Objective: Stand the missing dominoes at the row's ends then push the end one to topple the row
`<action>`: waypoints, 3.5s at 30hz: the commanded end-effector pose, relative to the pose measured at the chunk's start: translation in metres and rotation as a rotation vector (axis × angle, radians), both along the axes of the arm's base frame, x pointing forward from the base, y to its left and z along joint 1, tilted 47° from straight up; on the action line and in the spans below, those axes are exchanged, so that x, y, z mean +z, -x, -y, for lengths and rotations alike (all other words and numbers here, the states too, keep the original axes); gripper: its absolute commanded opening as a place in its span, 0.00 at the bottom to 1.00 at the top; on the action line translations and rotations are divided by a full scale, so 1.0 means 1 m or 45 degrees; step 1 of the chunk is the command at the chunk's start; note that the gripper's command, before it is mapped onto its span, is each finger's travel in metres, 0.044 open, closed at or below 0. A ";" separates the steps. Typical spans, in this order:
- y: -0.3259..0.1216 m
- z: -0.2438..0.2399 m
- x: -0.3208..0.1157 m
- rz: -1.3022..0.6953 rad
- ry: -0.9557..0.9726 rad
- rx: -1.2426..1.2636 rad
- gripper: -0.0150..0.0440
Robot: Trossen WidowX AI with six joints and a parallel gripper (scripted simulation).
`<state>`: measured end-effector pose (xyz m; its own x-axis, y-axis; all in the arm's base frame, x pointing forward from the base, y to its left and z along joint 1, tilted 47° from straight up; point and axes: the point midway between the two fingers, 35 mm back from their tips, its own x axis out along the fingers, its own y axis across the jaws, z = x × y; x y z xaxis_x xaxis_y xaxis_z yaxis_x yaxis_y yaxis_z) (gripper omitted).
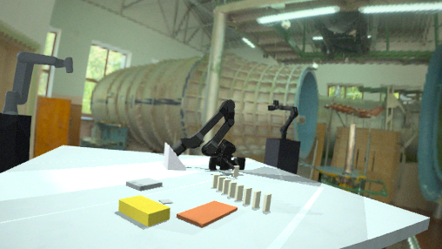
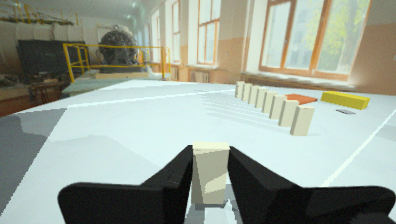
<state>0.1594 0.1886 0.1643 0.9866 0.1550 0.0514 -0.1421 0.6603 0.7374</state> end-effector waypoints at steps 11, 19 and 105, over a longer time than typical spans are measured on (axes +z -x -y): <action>0.000 -0.001 -0.001 -0.003 -0.007 -0.003 0.57; 0.000 -0.001 -0.001 -0.003 -0.007 -0.003 0.93; -0.029 0.011 0.019 -1.270 0.293 1.418 1.00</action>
